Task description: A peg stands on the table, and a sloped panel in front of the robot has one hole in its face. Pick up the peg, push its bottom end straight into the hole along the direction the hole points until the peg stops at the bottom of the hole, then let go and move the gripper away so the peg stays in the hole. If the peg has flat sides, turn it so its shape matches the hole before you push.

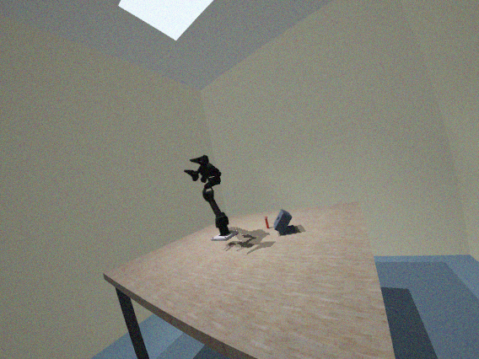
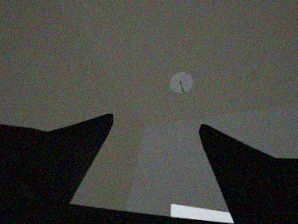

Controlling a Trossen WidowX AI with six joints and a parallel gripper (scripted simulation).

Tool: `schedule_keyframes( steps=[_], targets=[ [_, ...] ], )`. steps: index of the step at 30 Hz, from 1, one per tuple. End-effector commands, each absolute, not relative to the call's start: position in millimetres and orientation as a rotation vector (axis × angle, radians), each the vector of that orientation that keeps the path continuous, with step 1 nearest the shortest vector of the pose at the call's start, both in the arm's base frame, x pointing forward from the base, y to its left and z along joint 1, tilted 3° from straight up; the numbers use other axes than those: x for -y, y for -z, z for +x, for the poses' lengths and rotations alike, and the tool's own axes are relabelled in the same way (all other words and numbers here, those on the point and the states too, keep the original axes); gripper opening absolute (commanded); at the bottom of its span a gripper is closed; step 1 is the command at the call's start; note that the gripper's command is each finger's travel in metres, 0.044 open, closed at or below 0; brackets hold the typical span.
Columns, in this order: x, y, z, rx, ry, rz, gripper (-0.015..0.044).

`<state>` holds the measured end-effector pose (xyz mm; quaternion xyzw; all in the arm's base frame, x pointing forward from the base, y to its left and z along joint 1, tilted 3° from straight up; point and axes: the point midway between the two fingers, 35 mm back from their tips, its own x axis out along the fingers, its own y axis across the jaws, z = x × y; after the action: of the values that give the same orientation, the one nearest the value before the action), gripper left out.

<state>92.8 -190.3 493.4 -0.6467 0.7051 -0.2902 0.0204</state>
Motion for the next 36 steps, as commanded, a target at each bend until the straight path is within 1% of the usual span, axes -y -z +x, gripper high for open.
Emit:
schedule_keyframes(
  steps=[1,11,20,28,32,36],
  targets=[
    [193,-492,131,-2.238,0.677,-2.244,0.0440],
    [184,-474,218,-2.226,0.121,-2.804,0.0440],
    [159,-441,291,-2.026,-0.416,-3.315,0.0440],
    [124,-401,344,-1.654,-0.921,-3.751,0.0440],
    [104,-378,365,-1.379,-1.178,-3.949,0.0440],
    [82,-353,382,-1.027,-1.432,-4.124,0.0440]
  ],
)
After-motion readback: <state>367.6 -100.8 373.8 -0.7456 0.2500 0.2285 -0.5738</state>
